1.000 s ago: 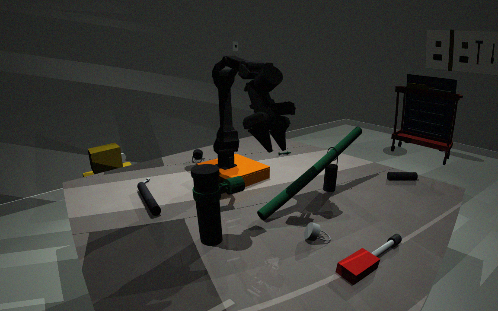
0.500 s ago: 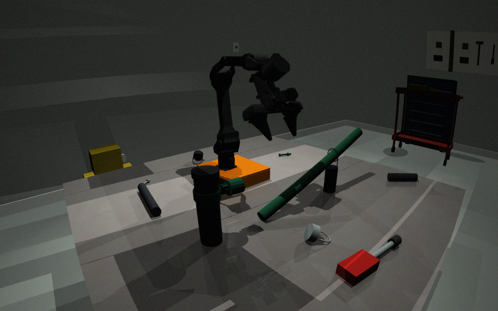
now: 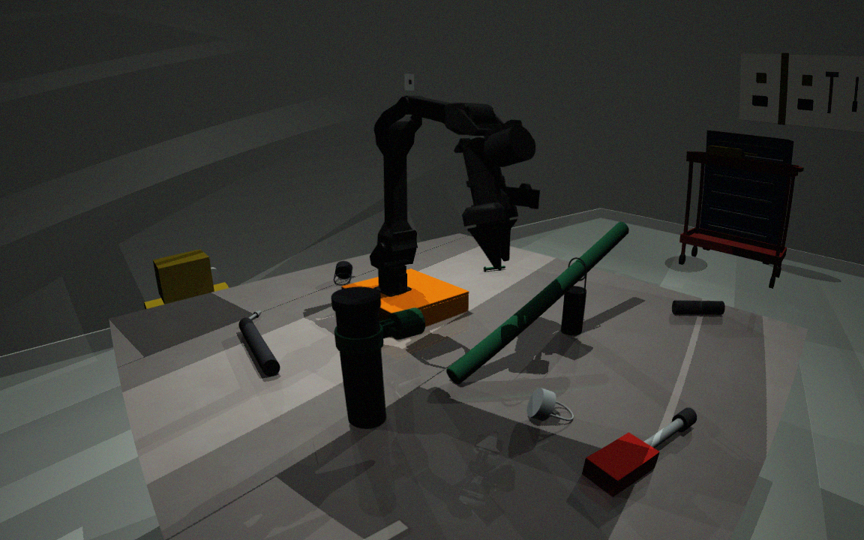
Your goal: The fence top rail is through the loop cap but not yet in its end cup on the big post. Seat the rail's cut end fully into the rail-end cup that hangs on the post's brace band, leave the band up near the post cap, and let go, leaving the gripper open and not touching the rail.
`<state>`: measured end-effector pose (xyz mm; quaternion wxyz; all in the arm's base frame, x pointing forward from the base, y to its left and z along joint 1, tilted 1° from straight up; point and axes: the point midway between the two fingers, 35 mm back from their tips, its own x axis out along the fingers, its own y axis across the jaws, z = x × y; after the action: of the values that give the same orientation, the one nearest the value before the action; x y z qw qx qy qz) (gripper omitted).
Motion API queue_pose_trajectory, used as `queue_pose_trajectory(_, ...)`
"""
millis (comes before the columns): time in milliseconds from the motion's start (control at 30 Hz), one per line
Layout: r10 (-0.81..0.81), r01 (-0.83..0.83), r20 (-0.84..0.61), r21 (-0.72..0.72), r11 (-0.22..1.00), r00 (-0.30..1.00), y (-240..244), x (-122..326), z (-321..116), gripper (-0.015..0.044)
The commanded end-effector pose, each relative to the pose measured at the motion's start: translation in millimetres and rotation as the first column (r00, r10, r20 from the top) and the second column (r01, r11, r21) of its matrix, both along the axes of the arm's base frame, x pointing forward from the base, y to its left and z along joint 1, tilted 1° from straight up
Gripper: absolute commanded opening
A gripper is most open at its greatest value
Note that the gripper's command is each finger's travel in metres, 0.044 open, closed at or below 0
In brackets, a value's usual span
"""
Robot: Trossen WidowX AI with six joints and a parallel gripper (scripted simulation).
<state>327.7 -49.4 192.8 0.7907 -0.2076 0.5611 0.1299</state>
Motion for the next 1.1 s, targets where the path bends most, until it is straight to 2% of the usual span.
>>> queue_pose_trajectory(0, 0.591, -0.618, -0.231, -0.057, 0.784, 0.772, 19.2, 9.7, -34.9, 0.044)
queue_pose_trajectory(67, 0.721, -0.756, -0.282, -0.027, 0.654, 0.633, 24.9, 11.3, -45.3, 0.044)
queue_pose_trajectory(133, 0.761, -0.799, -0.297, -0.013, 0.601, 0.577, 27.0, 11.7, -49.1, 0.044)
queue_pose_trajectory(667, 0.761, -0.799, -0.297, -0.013, 0.601, 0.577, 27.0, 11.7, -49.1, 0.044)
queue_pose_trajectory(867, 0.761, -0.799, -0.297, -0.013, 0.601, 0.577, 27.2, 13.7, -81.8, 0.044)
queue_pose_trajectory(1067, 0.761, -0.799, -0.297, -0.013, 0.601, 0.577, 27.3, 14.1, -90.0, 0.044)
